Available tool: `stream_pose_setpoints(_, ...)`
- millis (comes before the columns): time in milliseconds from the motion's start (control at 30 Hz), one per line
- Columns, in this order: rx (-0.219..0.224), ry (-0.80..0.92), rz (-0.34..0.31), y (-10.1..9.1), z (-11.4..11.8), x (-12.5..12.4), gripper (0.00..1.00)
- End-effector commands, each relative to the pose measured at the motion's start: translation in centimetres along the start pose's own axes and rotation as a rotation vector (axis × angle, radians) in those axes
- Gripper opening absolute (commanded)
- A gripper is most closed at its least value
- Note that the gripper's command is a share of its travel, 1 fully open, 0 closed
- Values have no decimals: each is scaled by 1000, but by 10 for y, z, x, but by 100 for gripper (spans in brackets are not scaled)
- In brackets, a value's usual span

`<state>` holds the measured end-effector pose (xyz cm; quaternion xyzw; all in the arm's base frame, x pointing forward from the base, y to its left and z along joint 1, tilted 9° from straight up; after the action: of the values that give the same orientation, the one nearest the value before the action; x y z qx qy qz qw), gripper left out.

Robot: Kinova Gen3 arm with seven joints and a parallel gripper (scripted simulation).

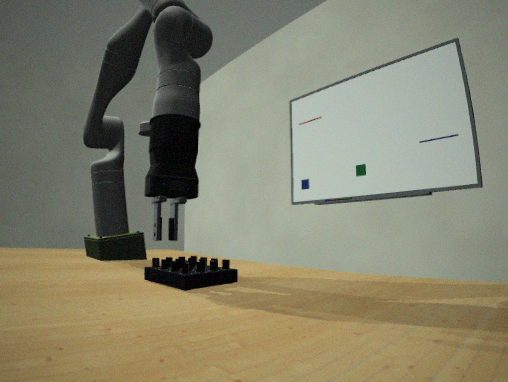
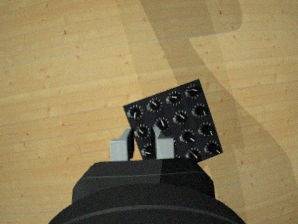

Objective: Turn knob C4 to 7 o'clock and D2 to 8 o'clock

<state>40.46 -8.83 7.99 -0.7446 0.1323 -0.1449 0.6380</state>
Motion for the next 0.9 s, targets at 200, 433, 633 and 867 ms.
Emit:
stream_pose_setpoints(200, 1, 0, -2, -4, 0, 1, 100)
stream_pose_setpoints(433, 1, 0, -2, -21, 0, 1, 100)
stream_pose_setpoints(633, 1, 0, -2, -56, 0, 0, 100)
stream_pose_setpoints(867, 1, 0, -2, -97, 0, 0, 100)
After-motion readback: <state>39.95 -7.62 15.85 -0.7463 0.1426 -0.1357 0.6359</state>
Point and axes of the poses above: the point where the finger pads meet when closed, its own y axis out along the fingers, its own z axis across the jaws, x = y × z, the point moved 5 cm from there along -y, back along the fingers, and after that the axes turned 5 degrees about y, right-handed, at the moved point
